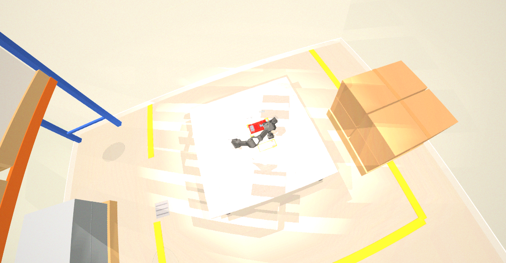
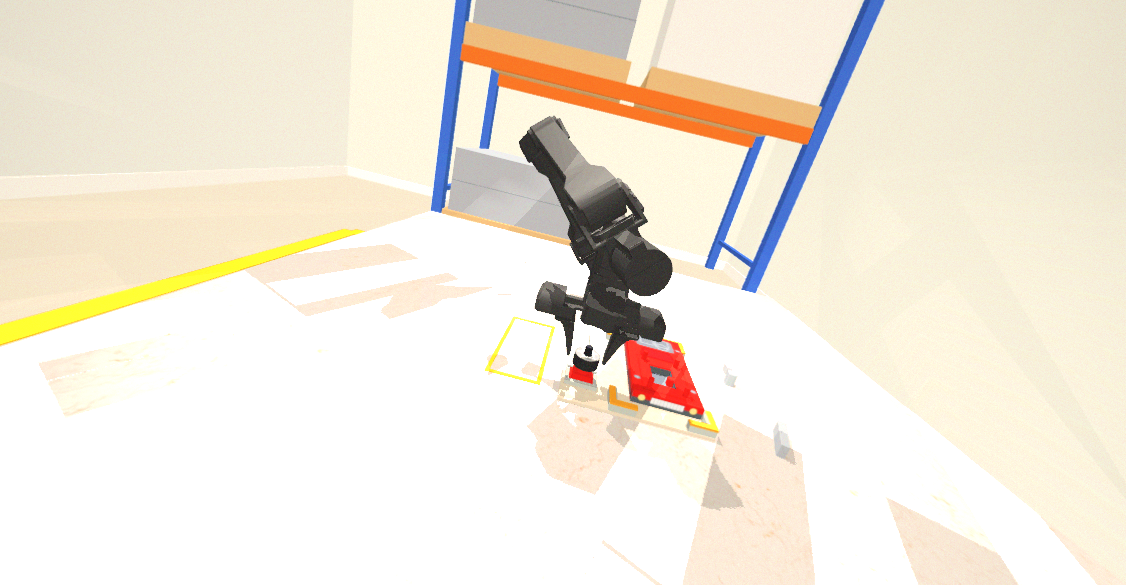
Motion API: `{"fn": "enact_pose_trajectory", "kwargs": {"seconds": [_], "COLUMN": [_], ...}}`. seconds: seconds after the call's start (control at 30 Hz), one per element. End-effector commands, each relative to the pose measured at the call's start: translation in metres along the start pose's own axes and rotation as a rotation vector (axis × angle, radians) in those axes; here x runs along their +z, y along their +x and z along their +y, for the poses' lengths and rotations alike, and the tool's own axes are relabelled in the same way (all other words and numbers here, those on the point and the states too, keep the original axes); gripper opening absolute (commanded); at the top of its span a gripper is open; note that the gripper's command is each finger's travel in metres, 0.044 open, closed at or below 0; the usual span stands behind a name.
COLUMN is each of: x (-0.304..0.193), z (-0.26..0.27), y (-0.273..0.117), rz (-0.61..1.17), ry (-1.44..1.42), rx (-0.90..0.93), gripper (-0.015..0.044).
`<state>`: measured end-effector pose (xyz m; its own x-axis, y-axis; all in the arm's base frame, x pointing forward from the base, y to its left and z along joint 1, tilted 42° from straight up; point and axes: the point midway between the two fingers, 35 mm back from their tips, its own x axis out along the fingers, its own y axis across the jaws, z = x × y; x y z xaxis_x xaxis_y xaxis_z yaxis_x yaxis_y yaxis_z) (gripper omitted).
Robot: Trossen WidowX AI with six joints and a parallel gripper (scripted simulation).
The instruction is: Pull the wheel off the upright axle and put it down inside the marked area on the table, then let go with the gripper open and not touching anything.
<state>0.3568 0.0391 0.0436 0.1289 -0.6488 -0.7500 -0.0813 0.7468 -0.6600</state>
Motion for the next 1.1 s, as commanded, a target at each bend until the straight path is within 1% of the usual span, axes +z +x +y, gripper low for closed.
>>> {"fn": "enact_pose_trajectory", "kwargs": {"seconds": [0.0, 0.23, 0.4, 0.43, 1.07], "x": [-0.0005, -0.0005, -0.0004, -0.0004, -0.0001], "z": [0.0001, 0.0001, 0.0002, 0.0002, 0.0003], "y": [-0.0005, -0.0005, -0.0013, -0.0016, -0.0078], "rz": [0.002, 0.002, 0.002, 0.002, 0.000], "ry": [0.000, 0.000, 0.000, 0.000, -0.001], "rx": [0.000, 0.000, 0.000, 0.000, 0.000], "gripper": [0.0188, 0.0142, 0.0010, 0.0000, 0.0000]}}
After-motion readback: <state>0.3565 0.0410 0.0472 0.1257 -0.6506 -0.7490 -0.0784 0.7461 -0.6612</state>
